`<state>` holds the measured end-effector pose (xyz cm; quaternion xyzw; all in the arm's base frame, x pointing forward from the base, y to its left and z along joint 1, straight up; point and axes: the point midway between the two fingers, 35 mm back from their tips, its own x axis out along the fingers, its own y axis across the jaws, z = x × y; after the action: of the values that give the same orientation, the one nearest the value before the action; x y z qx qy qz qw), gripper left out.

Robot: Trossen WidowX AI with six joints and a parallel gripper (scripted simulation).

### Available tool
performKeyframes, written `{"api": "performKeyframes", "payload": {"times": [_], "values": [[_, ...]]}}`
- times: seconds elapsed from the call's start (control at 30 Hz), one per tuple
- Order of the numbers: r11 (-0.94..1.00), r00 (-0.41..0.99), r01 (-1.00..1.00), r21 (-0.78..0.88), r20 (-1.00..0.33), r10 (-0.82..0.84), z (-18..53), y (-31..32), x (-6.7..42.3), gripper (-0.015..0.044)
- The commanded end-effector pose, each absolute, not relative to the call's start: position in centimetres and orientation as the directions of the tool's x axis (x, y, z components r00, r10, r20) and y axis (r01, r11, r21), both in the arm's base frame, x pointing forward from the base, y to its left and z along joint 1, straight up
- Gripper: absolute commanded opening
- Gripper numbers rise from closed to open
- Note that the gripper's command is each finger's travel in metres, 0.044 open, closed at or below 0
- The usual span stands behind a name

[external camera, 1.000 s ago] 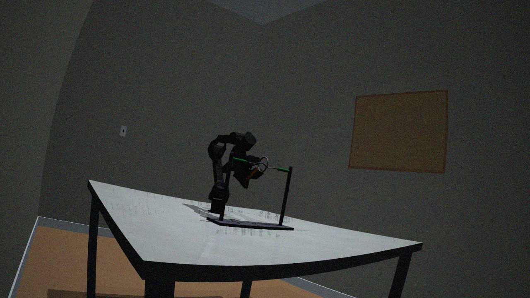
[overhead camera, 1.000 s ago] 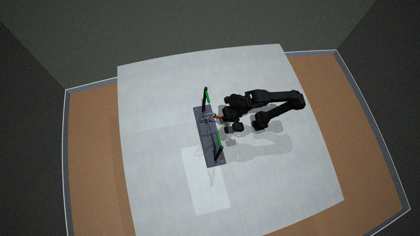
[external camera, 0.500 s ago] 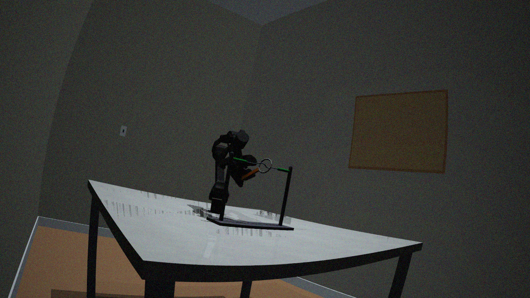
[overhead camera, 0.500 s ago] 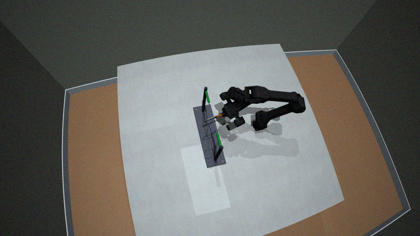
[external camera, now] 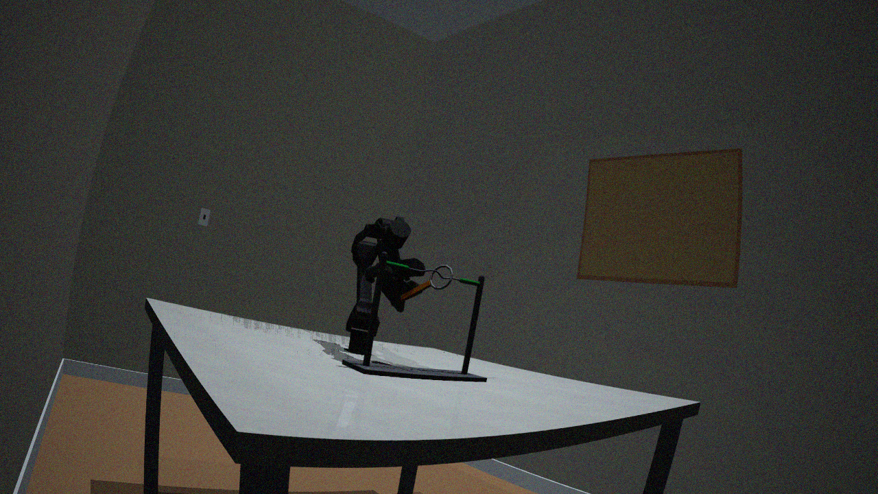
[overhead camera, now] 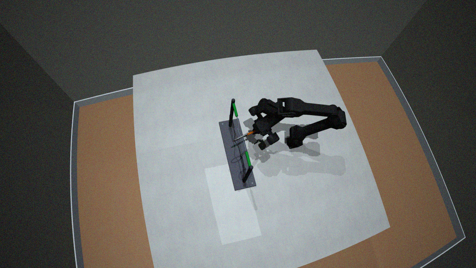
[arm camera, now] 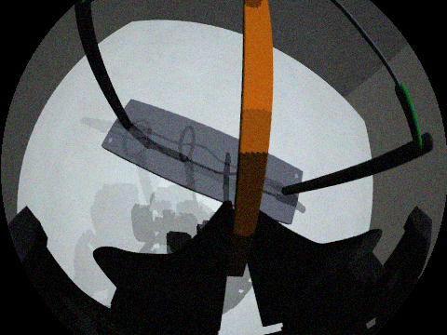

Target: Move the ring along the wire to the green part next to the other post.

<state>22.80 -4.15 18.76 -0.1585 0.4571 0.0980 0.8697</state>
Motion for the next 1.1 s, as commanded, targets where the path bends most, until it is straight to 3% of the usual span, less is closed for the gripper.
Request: {"api": "performKeyframes", "payload": {"times": [0.0, 0.4, 0.8, 1.07], "values": [[0.94, 0.578, -0.306, -0.148, -0.814, 0.059, 18.3, -3.3, 22.7, -0.015], [0.977, 0.724, -0.213, 0.018, -0.668, 0.17, 16.0, 0.5, 23.8, -0.015], [0.982, 0.856, -0.128, 0.135, -0.485, 0.179, 14.8, 4.0, 25.8, -0.015], [0.985, 0.87, -0.101, 0.142, -0.467, 0.157, 14.9, 5.2, 25.9, -0.015]]}}
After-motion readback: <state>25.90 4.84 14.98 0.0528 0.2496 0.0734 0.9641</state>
